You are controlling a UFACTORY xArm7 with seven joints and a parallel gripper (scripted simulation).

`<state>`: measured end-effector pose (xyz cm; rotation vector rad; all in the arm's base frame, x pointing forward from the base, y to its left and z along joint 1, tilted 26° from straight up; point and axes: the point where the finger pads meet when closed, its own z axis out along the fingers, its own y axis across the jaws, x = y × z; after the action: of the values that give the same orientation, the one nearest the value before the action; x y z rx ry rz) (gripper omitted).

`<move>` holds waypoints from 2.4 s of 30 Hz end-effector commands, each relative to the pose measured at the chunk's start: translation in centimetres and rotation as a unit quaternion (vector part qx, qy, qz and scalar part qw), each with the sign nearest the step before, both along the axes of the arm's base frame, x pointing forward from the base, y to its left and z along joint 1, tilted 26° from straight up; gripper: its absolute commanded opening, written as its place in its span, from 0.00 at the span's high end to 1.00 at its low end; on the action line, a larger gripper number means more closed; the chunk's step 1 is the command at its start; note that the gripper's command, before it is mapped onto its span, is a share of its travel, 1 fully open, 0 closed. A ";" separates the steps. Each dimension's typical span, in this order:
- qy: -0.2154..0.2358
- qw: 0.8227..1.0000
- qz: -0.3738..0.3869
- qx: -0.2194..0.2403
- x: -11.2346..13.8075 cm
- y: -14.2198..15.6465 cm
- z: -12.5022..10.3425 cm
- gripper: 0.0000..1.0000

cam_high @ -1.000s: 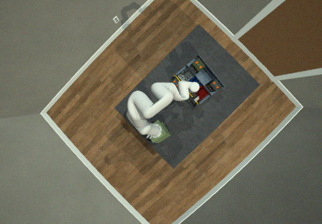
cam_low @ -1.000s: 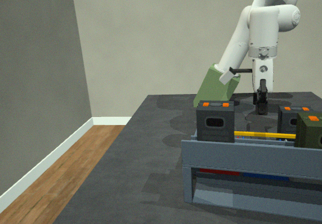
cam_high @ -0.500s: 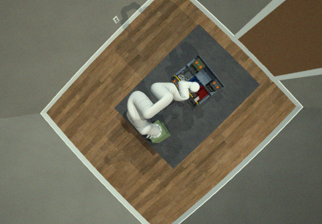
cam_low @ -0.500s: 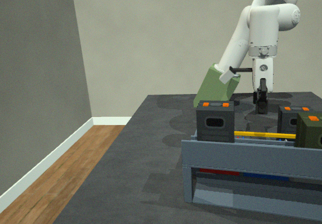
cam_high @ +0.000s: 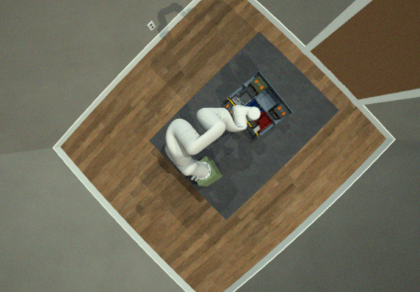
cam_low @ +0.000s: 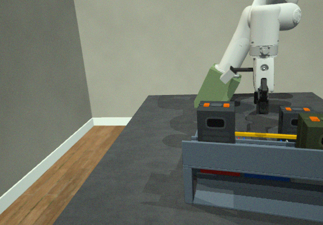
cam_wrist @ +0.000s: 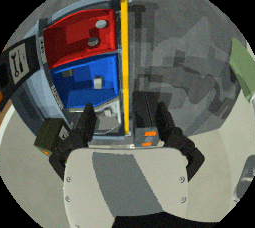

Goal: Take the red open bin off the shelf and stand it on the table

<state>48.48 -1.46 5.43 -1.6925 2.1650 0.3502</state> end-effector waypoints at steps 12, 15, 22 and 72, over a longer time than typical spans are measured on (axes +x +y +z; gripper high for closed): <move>-0.002 1.000 -0.001 -0.001 0.1 -0.2 0.3 0.00; -0.002 1.000 -0.001 -0.001 0.1 -0.2 0.2 0.53; -0.002 1.000 -0.001 -0.001 0.1 -0.2 0.2 0.53; -0.002 1.000 -0.001 -0.001 1.1 2.9 -6.4 0.53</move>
<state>48.98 1.02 0.19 -1.6946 2.1681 0.3540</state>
